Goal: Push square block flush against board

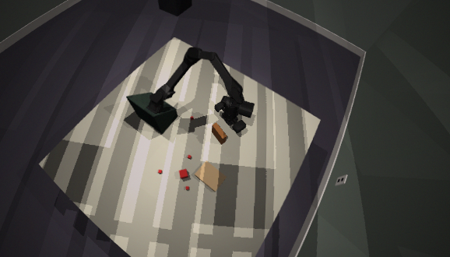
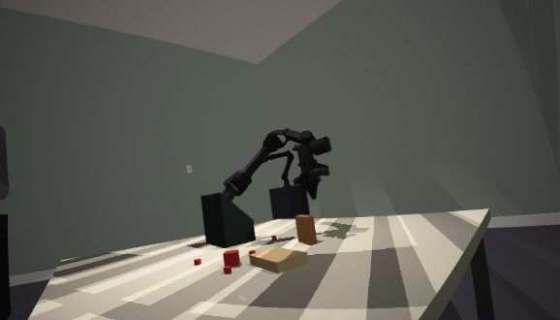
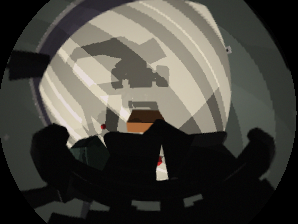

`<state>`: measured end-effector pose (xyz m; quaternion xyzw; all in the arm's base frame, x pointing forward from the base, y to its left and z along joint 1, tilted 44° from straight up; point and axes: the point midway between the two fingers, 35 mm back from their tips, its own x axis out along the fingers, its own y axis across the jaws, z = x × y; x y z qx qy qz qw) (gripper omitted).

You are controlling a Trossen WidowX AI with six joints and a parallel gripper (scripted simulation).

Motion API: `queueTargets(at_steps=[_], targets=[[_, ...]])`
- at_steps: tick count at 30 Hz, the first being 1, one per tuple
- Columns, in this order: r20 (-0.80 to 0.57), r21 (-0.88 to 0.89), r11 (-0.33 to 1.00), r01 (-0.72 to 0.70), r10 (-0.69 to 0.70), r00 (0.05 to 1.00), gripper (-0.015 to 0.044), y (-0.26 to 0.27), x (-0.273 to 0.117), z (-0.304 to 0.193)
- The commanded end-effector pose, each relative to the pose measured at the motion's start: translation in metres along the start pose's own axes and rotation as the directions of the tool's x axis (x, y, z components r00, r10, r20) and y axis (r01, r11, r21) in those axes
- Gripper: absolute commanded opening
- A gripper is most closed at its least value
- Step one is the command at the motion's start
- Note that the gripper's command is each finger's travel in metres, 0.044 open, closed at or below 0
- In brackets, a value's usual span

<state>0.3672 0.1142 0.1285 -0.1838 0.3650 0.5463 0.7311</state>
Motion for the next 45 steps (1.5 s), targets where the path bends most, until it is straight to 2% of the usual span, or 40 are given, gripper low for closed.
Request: queueTargets(at_steps=[1, 5, 8, 10, 45], targets=[[-0.002, 0.028, 0.996, -0.089, 0.089, 0.996, 0.0, 0.016, 0.022, -0.004], [-0.002, 0.028, 0.996, -0.089, 0.089, 0.996, 0.0, 0.016, 0.025, -0.004], [-0.001, 0.028, 0.996, -0.089, 0.089, 0.996, 0.0, 0.019, 0.061, -0.003], [0.001, 0.029, 0.996, -0.09, 0.09, 0.996, 0.0, 0.02, 0.072, -0.003], [-0.004, 0.029, 0.996, -0.09, 0.09, 0.996, 0.0, 0.019, 0.072, -0.044]])
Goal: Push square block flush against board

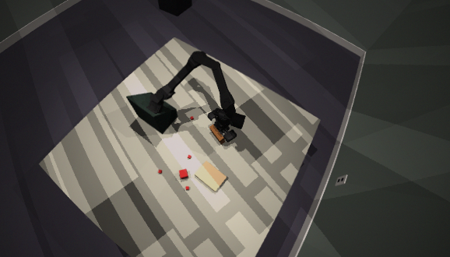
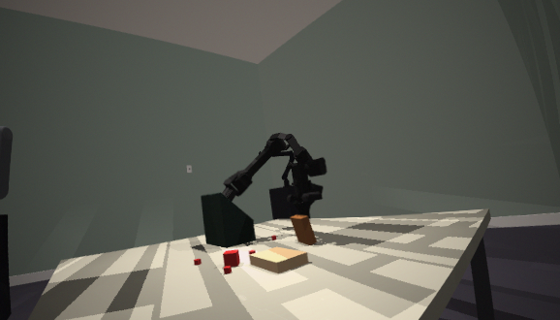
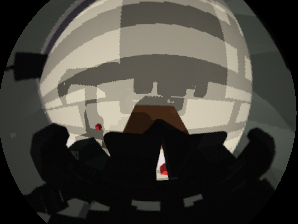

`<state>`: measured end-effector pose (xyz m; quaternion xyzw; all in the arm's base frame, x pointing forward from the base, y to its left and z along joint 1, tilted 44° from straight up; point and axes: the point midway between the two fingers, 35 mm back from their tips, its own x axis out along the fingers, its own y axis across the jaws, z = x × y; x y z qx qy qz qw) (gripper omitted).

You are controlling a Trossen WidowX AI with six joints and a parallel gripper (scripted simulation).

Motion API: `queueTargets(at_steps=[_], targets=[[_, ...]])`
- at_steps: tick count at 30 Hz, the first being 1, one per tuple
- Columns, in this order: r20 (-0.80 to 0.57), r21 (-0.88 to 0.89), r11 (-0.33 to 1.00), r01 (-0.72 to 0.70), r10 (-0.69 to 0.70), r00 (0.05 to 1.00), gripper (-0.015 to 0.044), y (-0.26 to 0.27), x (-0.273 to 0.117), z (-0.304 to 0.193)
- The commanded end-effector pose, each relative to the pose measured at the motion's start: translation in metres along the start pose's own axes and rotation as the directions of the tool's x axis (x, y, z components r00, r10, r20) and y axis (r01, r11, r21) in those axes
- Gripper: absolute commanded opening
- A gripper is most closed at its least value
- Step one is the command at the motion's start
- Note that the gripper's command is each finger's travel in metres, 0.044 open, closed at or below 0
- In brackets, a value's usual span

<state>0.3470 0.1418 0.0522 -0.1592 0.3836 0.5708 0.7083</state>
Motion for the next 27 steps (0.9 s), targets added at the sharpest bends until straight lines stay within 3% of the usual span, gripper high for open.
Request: queueTargets(at_steps=[1, 14, 27], targets=[[0.003, -0.001, 1.0, -0.004, 0.004, 1.0, 0.0, 0.001, 0.001, -0.007], [0.003, -0.001, 1.0, -0.005, 0.005, 1.0, 0.0, 0.002, 0.001, -0.025], [0.003, -0.001, 1.0, -0.005, 0.005, 1.0, 0.0, 0.001, 0.001, -0.008]])
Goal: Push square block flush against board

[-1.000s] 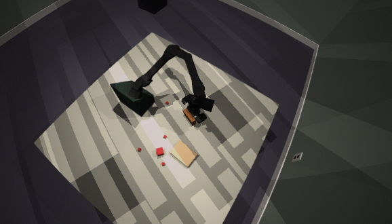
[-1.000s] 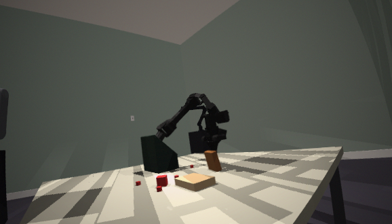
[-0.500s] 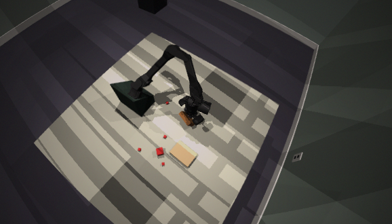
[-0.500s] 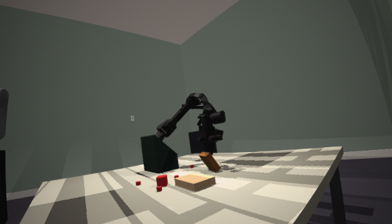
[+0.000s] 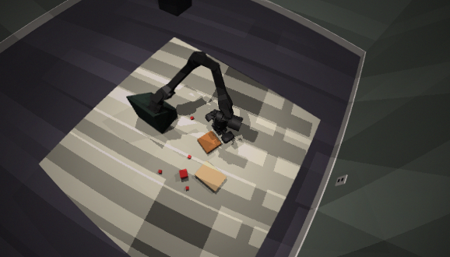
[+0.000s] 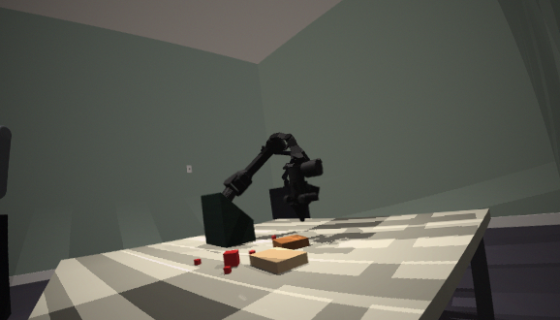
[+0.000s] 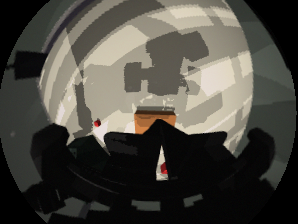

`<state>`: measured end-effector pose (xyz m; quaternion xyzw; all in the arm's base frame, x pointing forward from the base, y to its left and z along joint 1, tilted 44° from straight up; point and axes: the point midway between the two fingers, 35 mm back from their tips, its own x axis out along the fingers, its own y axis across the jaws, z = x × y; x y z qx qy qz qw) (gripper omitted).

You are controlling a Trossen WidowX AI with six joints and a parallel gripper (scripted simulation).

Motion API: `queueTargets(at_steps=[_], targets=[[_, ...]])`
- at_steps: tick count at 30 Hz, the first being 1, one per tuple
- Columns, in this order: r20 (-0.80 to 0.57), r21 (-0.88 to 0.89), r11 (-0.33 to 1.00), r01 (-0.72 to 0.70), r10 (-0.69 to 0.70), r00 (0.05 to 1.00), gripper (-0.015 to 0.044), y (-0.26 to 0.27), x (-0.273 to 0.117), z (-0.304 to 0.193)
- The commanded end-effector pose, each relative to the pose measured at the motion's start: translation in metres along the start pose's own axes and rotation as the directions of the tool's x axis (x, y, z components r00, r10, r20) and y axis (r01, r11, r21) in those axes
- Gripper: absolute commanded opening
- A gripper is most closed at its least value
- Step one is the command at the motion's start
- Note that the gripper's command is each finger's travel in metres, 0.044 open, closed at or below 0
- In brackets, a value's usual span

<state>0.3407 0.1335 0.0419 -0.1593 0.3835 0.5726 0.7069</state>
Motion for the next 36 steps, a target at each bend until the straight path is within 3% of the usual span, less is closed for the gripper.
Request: queueTargets(at_steps=[1, 21, 26, 36], targets=[[0.004, 0.001, 1.0, 0.0, 0.0, 1.0, 0.0, -0.001, -0.001, 0.008], [0.007, 0.0, 1.0, -0.001, 0.001, 1.0, 0.0, 0.0, -0.001, 0.04], [0.004, 0.0, 1.0, 0.0, 0.0, 1.0, 0.0, 0.0, -0.048, 0.035], [0.004, 0.0, 1.0, 0.0, 0.0, 1.0, 0.0, 0.0, -0.051, 0.035]])
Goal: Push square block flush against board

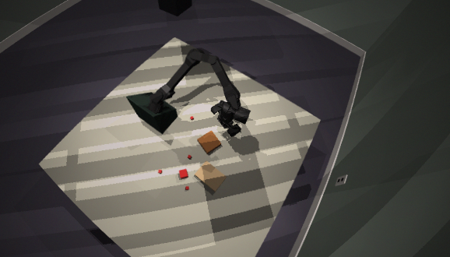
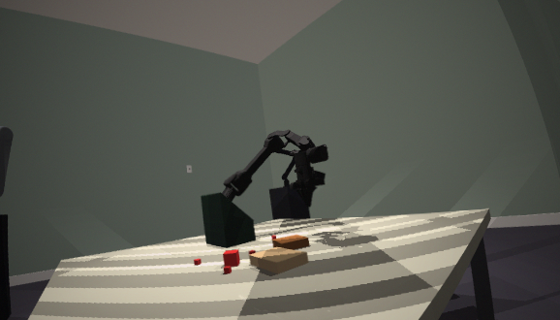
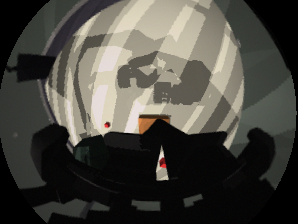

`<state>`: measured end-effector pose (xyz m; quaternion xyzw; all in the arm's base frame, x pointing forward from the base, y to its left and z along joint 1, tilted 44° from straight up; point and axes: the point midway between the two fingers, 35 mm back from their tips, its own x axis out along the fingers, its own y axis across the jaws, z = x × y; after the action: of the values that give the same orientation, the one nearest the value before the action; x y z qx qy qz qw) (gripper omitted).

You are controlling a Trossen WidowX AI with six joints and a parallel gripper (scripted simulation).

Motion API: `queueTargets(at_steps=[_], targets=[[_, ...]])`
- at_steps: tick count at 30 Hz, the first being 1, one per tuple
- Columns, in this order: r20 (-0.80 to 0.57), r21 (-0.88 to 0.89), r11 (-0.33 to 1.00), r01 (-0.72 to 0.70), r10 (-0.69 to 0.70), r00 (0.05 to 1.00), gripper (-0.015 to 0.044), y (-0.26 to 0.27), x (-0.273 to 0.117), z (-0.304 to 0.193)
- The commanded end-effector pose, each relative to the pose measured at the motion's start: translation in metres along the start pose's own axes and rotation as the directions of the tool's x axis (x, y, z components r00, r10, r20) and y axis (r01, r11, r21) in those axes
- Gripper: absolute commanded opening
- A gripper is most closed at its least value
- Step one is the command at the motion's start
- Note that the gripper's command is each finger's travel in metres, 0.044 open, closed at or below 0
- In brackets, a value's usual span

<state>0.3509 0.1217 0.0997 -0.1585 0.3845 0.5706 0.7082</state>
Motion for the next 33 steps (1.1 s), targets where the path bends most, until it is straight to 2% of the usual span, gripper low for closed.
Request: queueTargets(at_steps=[1, 26, 33], targets=[[0.004, -0.004, 1.0, -0.003, 0.003, 1.0, 0.0, 0.001, -0.002, 0.001], [0.004, -0.004, 1.0, -0.003, 0.003, 1.0, 0.0, 0.001, -0.002, 0.001], [-0.01, 0.182, 0.983, 0.005, -0.003, 1.0, 0.0, -0.024, 0.019, -0.055]])
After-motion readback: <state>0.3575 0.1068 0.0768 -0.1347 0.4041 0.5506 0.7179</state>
